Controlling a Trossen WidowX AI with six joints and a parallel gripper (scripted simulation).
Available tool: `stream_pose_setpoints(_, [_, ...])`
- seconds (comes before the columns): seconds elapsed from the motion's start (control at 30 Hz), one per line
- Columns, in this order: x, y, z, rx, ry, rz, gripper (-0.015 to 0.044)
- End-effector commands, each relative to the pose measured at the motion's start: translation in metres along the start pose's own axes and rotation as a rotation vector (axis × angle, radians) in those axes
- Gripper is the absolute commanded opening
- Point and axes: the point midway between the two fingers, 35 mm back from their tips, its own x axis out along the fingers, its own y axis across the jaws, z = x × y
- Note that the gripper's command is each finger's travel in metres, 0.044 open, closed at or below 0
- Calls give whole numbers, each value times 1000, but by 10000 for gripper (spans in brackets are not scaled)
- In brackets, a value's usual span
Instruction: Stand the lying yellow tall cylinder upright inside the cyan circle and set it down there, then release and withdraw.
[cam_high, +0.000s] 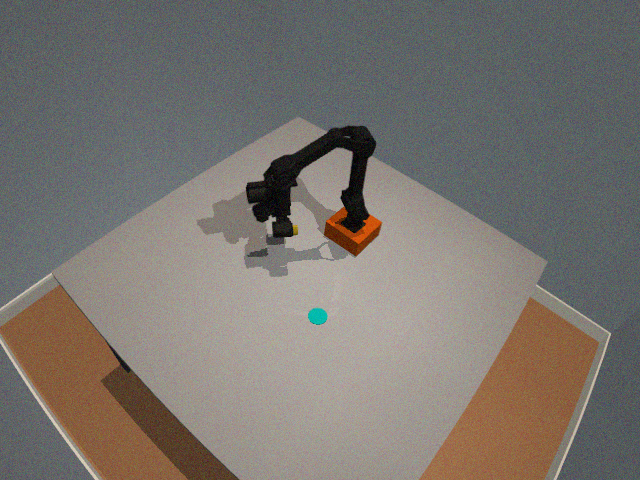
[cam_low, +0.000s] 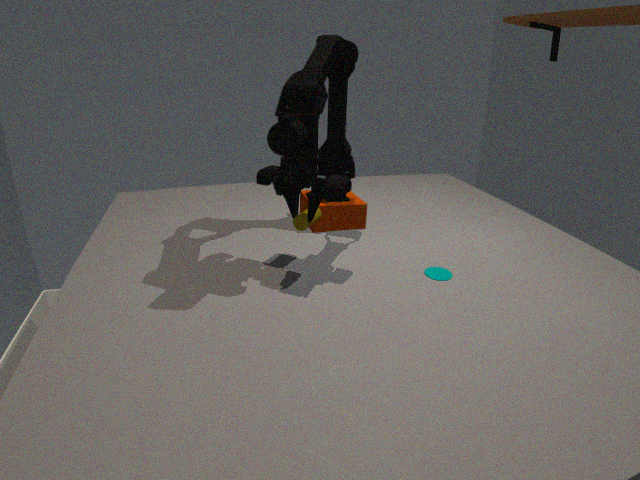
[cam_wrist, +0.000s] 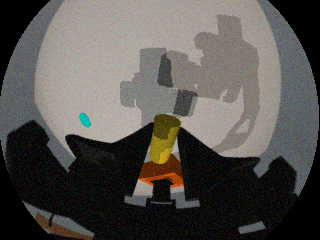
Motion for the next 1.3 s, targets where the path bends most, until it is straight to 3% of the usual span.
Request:
stream_pose_setpoints(0.0, [-17, 1, 0, -2, -16, 7, 105])
stream_pose_setpoints(0.27, [-28, 2, -2, -15, -16, 7, 105])
stream_pose_setpoints(1.27, [-39, 78, 1, -567, -23, -2, 105])
